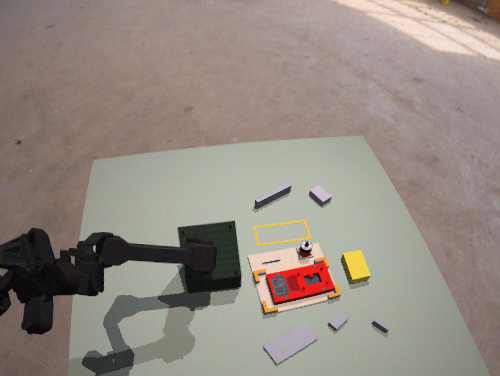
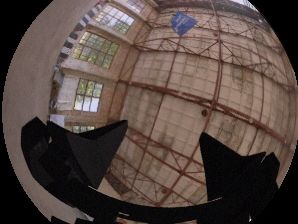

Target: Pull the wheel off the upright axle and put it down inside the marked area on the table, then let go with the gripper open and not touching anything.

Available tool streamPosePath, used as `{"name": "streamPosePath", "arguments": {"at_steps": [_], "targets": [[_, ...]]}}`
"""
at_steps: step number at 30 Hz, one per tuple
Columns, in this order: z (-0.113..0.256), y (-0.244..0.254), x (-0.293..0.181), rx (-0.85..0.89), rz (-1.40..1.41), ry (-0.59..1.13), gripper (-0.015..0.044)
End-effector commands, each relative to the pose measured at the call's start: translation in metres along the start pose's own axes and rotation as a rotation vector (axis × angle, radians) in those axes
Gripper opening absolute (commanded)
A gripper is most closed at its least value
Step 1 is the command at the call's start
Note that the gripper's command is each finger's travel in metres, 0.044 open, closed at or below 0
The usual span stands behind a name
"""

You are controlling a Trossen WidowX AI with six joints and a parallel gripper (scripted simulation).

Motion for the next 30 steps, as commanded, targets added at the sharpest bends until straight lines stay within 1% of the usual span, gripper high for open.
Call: {"name": "streamPosePath", "arguments": {"at_steps": [1, 4, 10, 19, 30], "targets": [[0.0, 0.0, 0.001, -0.001, -0.001, -0.002, 0.0374], [0.0, -0.006, 0.012, -0.013, -0.01, -0.034, 0.03], [0.003, -0.033, 0.063, -0.07, -0.052, -0.179, 0.03], [0.021, -0.083, 0.132, -0.171, -0.104, -0.4, 0.03], [0.061, -0.147, 0.212, -0.31, -0.14, -0.688, 0.03]]}}
Point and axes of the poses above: the point midway between the two fingers, 35 mm back from their tips, its own z axis back along the fingers, its own y axis across the jaws, x = y × z, the point moved 6 cm from there along z, back along the fingers, and after that the axes turned 13 degrees about -z, right-handed, at the moved point
